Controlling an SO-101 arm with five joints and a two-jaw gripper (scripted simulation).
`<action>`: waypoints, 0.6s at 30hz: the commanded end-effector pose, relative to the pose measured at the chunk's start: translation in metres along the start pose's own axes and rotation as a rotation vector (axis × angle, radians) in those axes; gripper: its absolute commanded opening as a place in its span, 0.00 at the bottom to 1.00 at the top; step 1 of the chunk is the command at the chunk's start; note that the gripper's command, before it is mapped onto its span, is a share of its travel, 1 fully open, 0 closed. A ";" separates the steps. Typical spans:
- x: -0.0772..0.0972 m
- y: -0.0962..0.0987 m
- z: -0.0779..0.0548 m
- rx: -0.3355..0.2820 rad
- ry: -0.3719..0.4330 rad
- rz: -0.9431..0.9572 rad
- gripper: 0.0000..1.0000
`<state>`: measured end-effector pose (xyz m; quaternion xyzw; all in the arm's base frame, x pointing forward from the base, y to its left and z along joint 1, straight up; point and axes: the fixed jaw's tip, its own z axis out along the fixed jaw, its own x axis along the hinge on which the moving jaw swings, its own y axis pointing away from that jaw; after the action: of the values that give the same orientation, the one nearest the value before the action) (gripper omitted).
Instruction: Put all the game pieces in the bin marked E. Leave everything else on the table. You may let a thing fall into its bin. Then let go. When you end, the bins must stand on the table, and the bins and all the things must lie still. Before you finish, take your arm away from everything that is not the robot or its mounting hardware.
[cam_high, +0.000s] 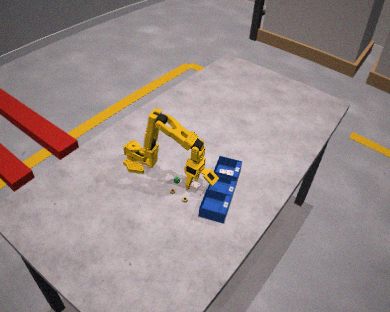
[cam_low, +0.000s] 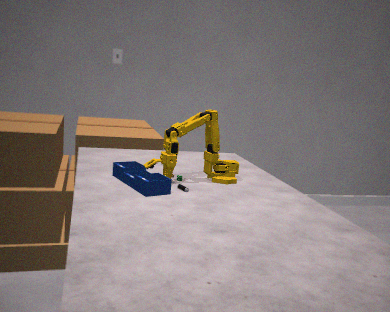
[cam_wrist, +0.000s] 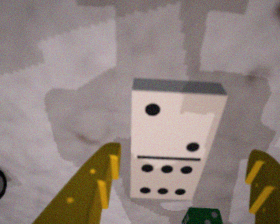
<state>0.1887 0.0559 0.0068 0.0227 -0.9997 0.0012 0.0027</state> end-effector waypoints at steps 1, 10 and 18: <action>-0.004 0.000 -0.002 -0.006 -0.024 0.018 0.29; -0.004 0.000 -0.002 -0.006 -0.024 0.018 0.29; -0.004 0.000 -0.002 -0.006 -0.024 0.018 0.26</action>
<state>0.1888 0.0559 0.0068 0.0227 -0.9997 0.0011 0.0027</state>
